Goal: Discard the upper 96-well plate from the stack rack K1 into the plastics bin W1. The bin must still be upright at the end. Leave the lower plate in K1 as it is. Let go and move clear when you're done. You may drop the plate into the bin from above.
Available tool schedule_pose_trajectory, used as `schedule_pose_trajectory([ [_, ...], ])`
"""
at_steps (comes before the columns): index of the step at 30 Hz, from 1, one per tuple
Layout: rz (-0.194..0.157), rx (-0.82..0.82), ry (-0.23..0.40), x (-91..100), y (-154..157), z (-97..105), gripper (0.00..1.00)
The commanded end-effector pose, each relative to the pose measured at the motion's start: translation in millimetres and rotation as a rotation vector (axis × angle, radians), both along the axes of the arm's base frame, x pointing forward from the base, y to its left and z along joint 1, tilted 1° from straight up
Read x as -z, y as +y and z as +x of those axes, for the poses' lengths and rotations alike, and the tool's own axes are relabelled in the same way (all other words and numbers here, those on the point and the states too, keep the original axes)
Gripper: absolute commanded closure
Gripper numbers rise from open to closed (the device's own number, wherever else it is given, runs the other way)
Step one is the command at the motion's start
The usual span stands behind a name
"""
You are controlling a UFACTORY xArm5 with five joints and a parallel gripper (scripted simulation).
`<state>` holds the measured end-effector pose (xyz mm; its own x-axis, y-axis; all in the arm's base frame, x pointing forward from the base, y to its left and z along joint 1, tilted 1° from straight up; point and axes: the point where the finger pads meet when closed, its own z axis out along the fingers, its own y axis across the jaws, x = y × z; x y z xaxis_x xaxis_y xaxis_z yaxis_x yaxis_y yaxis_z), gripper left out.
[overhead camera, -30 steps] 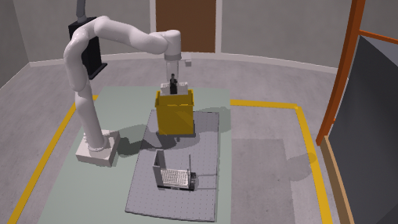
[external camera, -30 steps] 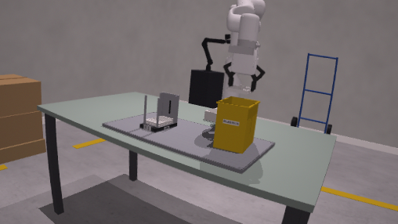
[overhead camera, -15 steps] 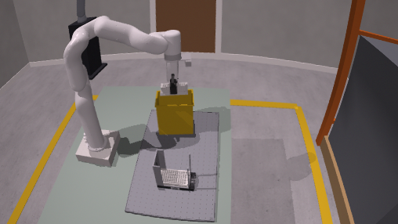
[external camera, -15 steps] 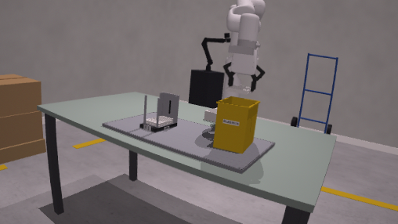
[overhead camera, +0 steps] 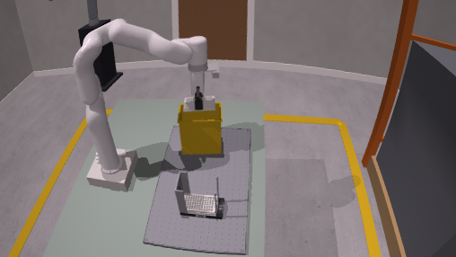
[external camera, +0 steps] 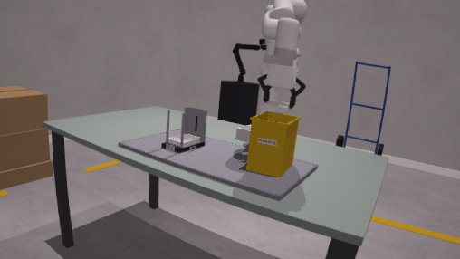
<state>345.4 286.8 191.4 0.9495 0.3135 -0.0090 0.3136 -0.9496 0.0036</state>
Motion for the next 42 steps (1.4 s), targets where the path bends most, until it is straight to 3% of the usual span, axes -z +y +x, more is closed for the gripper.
schedule_pose_trajectory([
  [1,0.003,0.0,-0.004,5.4,0.8,0.8,1.0],
  [42,0.003,0.0,-0.004,11.4,0.8,0.8,1.0],
])
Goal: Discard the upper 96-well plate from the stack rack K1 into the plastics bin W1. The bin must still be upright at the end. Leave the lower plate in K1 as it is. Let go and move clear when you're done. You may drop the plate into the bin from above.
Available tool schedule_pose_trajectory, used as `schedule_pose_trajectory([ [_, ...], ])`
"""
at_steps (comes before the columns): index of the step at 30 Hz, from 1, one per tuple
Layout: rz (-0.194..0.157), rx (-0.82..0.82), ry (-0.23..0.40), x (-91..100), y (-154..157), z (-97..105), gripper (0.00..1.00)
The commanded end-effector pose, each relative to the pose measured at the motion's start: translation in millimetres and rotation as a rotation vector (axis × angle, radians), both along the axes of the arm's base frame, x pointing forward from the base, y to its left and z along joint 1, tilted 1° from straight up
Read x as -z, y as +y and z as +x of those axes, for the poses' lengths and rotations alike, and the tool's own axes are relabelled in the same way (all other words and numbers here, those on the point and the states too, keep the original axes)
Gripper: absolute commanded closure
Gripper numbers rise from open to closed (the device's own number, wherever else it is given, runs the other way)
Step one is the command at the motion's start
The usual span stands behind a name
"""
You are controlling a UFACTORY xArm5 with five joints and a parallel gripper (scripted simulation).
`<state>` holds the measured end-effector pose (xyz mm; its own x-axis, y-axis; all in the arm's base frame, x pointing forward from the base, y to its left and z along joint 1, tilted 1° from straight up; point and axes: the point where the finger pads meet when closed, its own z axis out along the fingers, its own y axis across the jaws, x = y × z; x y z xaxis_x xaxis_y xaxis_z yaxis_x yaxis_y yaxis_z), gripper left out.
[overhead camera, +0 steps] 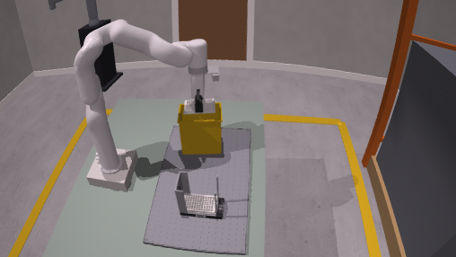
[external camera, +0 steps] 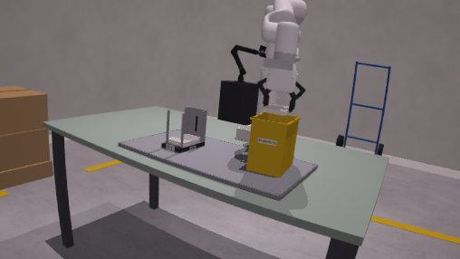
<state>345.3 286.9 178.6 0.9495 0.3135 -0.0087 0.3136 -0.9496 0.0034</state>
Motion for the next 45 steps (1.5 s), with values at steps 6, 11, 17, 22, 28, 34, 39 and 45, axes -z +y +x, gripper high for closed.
schedule_pose_trajectory([
  [6,0.003,0.0,-0.003,-0.3,0.7,0.9,1.0],
  [11,0.003,0.0,-0.003,0.5,0.7,0.9,1.0],
  [17,0.003,0.0,-0.003,1.2,0.7,0.8,1.0],
  [22,0.003,0.0,-0.003,2.0,0.8,0.8,1.0],
  [28,0.003,0.0,-0.003,3.0,0.8,0.8,1.0],
  [34,0.003,0.0,-0.003,3.7,0.8,0.8,1.0],
  [39,0.003,0.0,-0.003,4.5,0.8,0.8,1.0],
  [45,0.003,0.0,-0.003,5.5,0.8,0.8,1.0],
])
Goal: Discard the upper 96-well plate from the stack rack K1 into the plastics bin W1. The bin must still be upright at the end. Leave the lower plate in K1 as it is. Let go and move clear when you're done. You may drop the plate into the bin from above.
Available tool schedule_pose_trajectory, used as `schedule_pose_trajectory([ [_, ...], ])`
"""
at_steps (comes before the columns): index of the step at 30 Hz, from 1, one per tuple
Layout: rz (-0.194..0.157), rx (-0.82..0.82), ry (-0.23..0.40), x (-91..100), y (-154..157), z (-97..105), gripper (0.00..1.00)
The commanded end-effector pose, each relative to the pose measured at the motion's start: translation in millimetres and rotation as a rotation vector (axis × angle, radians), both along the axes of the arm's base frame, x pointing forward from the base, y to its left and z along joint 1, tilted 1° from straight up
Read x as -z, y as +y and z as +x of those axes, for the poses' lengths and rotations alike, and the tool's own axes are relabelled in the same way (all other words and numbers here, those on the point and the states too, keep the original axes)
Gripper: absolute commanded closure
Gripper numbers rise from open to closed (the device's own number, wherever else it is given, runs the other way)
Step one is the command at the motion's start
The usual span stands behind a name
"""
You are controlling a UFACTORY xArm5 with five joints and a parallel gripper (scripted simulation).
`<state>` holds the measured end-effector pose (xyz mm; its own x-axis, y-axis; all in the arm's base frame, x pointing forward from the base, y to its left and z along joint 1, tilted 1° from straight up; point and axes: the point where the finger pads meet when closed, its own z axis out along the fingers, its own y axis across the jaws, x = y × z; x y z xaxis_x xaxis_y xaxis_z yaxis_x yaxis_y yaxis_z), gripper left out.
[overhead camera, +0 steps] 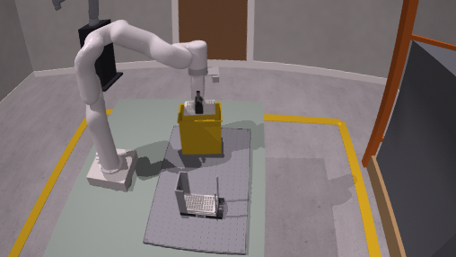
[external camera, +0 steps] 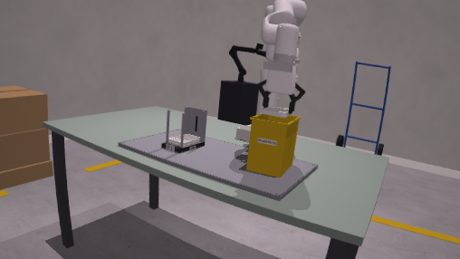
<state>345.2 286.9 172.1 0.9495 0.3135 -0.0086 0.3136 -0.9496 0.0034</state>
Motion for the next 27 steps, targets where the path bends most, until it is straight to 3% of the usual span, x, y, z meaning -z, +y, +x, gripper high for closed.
schedule_pose_trajectory([
  [1,0.003,0.0,-0.003,-0.9,0.7,0.9,1.0],
  [13,0.003,0.0,-0.003,0.6,0.7,0.8,1.0],
  [14,0.003,0.0,-0.003,1.3,0.8,0.8,0.0],
  [27,0.003,0.0,-0.003,1.3,0.8,0.8,0.0],
])
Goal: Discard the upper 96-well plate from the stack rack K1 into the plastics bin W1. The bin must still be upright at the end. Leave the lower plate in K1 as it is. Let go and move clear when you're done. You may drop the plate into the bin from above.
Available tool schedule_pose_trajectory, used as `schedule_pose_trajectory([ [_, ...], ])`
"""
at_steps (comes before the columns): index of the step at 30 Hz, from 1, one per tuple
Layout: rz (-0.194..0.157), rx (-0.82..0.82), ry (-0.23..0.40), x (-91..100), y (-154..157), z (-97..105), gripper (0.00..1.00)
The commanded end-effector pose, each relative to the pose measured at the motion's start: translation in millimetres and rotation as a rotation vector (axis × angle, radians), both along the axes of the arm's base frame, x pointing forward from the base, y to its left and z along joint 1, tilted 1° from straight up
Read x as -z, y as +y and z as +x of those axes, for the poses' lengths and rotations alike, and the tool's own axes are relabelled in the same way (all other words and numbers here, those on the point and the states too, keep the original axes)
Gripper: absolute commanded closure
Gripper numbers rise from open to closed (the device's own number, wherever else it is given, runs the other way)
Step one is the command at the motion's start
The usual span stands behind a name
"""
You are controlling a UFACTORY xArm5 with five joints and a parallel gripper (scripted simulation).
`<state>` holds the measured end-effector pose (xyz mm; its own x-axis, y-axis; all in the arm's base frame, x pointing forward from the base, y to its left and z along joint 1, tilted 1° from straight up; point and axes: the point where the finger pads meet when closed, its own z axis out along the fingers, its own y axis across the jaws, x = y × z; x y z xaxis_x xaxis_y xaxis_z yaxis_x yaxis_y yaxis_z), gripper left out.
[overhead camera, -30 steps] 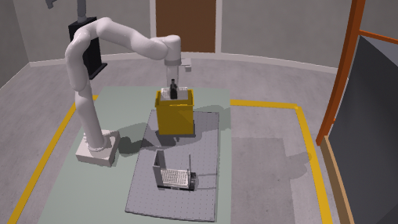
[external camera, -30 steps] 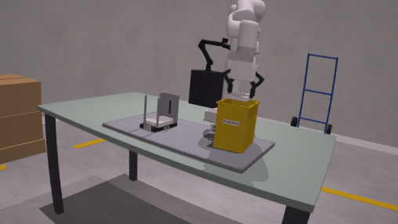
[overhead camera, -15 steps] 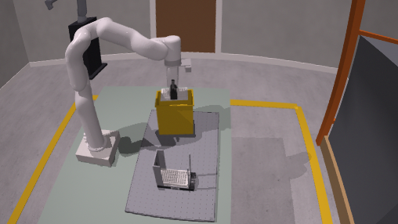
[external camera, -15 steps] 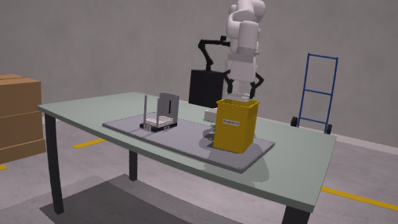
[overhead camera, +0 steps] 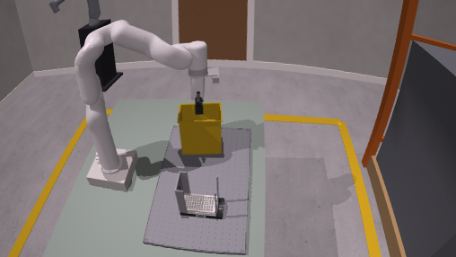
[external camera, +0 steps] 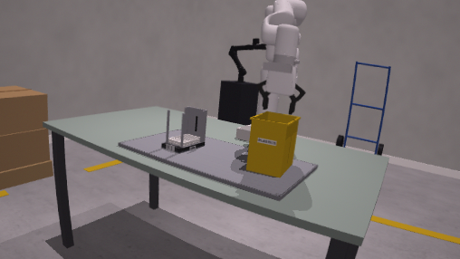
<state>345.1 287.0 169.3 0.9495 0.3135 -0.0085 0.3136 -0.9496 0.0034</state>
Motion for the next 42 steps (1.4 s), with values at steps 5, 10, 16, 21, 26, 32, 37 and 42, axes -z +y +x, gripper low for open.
schedule_pose_trajectory([
  [5,0.003,0.0,-0.003,-1.5,1,1,0.0],
  [10,0.003,0.0,-0.003,-1.5,1,1,0.0],
  [16,0.003,0.0,-0.003,-1.5,1,1,0.0],
  [21,0.003,0.0,-0.003,-1.5,1,1,0.0],
  [26,0.003,0.0,-0.003,-14.9,1,1,0.0],
  [32,0.003,0.0,-0.003,-25.5,0,1,0.0],
  [37,0.003,0.0,-0.003,-38.9,0,2,0.0],
  [42,0.003,0.0,-0.003,-41.7,0,2,0.0],
])
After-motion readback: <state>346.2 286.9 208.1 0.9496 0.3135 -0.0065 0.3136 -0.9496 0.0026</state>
